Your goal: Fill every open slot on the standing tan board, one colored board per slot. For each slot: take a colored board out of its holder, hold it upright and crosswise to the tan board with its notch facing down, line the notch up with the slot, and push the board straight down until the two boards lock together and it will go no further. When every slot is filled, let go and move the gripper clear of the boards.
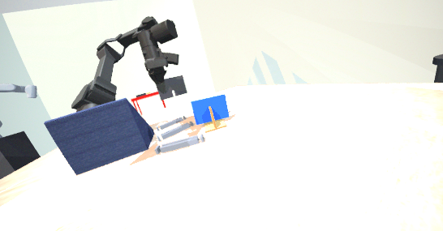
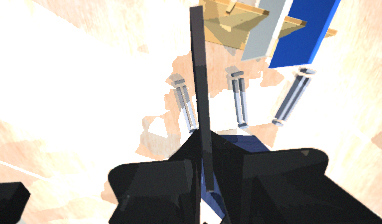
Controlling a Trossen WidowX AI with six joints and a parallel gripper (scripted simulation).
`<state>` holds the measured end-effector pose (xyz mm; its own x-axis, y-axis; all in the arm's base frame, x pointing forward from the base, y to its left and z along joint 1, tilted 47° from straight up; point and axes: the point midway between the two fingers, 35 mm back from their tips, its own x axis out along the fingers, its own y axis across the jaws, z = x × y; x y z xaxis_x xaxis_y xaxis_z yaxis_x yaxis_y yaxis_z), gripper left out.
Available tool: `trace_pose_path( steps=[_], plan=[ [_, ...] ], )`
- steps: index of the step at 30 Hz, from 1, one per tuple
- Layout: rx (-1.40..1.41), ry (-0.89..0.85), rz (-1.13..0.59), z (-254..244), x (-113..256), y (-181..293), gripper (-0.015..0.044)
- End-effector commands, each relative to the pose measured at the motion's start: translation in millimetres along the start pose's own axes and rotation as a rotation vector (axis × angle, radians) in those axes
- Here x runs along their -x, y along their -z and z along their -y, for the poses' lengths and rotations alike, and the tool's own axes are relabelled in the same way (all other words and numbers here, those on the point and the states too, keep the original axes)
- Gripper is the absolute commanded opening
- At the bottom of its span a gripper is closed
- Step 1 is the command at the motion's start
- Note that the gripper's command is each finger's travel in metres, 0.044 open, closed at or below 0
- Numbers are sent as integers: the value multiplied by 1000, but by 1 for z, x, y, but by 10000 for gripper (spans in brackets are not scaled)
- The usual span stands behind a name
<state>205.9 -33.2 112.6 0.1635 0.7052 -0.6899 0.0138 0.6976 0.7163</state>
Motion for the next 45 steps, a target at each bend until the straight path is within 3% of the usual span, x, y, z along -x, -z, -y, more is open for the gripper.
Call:
trace_pose_path(
  steps=[1, 45],
  plan=[
    [-33, -3, 5, 4, 2, -12, 0],
    [-313, -6, 10, 42, -12, -100, 0]
  ],
)
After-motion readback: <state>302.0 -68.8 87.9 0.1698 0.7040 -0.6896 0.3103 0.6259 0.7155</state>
